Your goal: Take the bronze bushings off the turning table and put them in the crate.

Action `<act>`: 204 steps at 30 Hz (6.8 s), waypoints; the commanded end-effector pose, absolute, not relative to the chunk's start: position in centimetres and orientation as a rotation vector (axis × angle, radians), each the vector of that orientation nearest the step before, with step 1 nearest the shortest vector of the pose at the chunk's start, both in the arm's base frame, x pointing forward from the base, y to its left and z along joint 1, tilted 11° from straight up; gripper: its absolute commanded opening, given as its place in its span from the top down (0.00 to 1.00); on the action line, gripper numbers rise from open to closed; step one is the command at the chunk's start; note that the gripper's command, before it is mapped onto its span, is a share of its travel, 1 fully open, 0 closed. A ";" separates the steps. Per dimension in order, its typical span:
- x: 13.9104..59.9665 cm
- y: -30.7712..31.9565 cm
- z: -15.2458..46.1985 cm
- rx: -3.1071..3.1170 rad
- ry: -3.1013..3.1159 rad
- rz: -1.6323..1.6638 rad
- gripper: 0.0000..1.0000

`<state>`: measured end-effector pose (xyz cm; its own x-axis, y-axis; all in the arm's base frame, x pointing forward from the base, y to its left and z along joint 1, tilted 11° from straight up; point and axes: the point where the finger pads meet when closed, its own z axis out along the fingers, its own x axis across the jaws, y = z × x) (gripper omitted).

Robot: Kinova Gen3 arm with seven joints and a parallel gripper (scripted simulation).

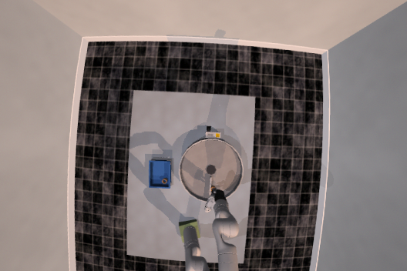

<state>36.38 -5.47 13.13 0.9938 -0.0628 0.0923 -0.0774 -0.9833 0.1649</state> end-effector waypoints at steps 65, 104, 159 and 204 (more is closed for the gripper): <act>36.7 -6.0 10.2 2.968 -0.107 0.134 0.60; 36.8 -6.2 9.4 2.968 -0.107 0.134 0.60; 36.9 -6.4 8.0 2.968 -0.107 0.135 1.00; 36.9 -6.4 8.1 2.968 -0.107 0.136 1.00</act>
<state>36.89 -6.42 8.01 0.9934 -0.0638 0.0955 -0.0789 -0.9832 0.1645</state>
